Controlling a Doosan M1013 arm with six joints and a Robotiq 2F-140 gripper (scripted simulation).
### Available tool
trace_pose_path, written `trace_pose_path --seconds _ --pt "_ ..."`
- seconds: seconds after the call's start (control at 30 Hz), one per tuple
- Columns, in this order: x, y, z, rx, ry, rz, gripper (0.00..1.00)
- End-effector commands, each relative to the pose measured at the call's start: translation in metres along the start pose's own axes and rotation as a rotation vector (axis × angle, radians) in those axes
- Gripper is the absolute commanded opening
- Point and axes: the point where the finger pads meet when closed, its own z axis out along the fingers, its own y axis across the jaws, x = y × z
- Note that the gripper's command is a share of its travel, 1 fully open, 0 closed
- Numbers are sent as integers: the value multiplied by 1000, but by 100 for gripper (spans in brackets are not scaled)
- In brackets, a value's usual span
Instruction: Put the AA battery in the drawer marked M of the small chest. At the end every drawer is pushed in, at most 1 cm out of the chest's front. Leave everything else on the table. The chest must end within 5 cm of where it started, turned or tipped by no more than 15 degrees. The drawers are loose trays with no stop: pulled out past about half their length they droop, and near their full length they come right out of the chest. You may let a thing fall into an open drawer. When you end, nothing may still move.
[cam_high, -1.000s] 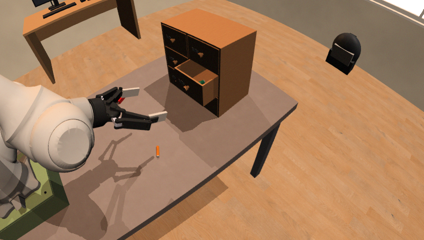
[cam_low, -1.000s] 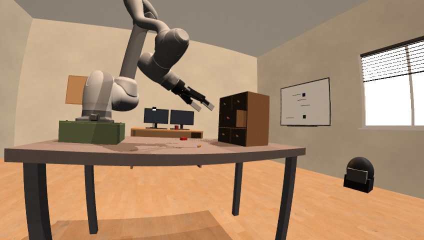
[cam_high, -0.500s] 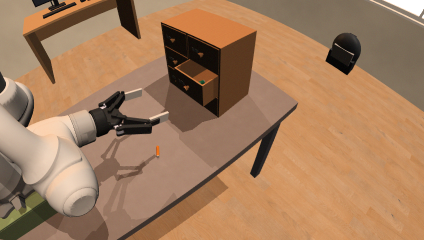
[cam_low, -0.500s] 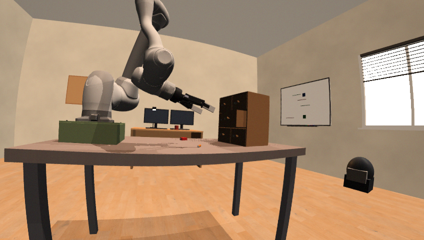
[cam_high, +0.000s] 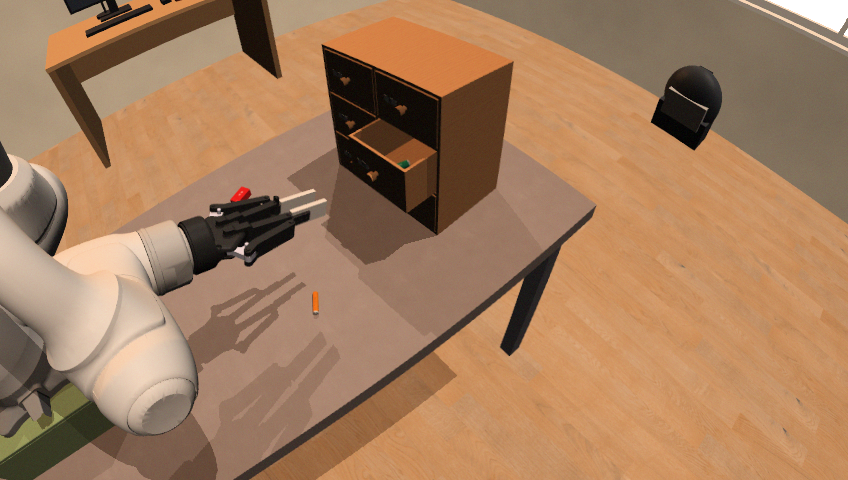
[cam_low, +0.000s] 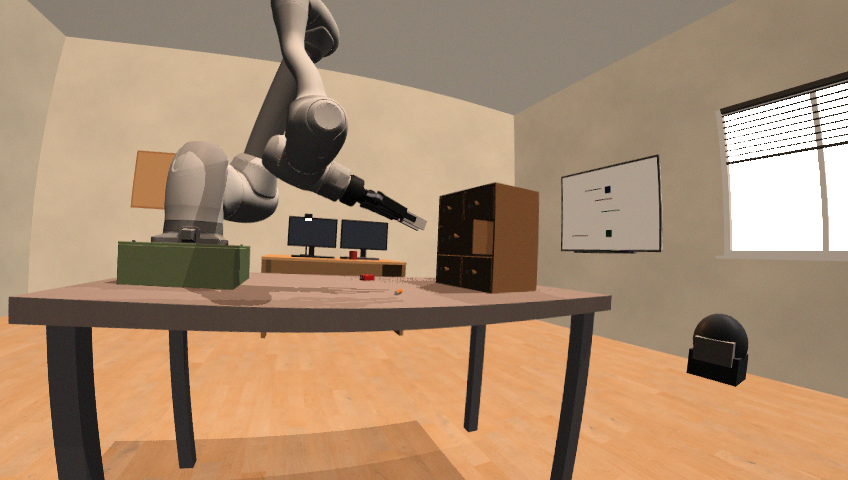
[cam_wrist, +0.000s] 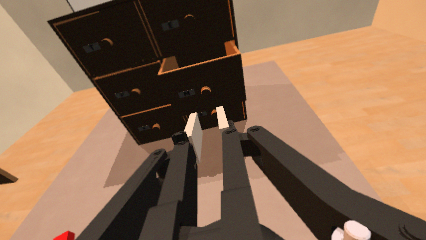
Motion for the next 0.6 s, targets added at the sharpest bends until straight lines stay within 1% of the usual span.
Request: trace_pose_path --seconds 0.0,0.37,0.57 --pt "-3 -2 -1 0 -3 3 0" --pt "-3 -2 0 0 -3 3 0" --pt "-3 -2 9 0 -3 3 0"
